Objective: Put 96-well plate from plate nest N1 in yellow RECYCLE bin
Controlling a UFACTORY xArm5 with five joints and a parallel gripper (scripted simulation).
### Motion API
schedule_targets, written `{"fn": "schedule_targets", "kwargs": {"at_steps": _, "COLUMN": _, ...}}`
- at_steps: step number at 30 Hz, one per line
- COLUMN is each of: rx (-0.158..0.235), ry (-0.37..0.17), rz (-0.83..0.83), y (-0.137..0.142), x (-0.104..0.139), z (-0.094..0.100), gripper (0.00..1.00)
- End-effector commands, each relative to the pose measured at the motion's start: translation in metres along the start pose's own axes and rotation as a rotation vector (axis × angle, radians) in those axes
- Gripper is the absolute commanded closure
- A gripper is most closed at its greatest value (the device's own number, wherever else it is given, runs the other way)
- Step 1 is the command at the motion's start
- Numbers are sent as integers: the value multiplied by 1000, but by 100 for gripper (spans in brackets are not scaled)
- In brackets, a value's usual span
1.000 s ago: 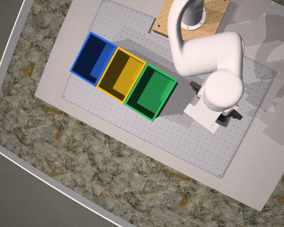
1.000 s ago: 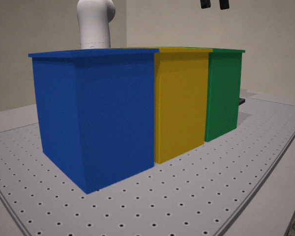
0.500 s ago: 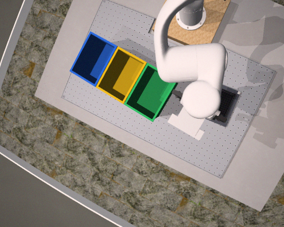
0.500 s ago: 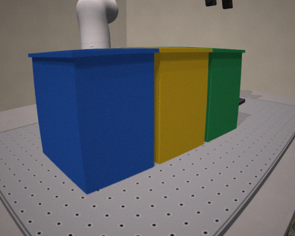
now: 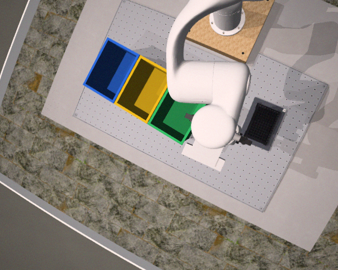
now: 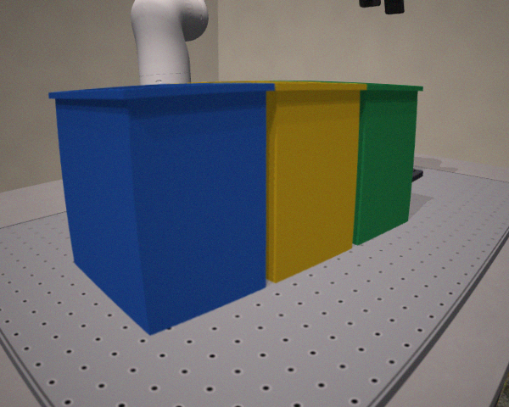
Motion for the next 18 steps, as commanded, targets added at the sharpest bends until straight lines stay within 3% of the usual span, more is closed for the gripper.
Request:
{"fn": "schedule_targets", "kwargs": {"at_steps": 1, "rx": 4, "ry": -5, "rz": 39, "y": 16, "x": -12, "z": 0, "gripper": 0}}
{"fn": "schedule_targets", "kwargs": {"at_steps": 13, "rx": 12, "ry": -25, "rz": 121, "y": 48, "x": -29, "z": -3, "gripper": 0}}
{"fn": "schedule_targets", "kwargs": {"at_steps": 18, "rx": 23, "ry": -54, "rz": 19, "y": 30, "x": -19, "z": -8, "gripper": 0}}
Point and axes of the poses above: the point where the finger pads meet when closed, its own z axis back along the fingers, its own y axis across the jaws, x = y × z, the point moved 2 cm from there along z, back along the fingers, and after that the axes turned 5 degrees about -z, right-handed, at the moved point
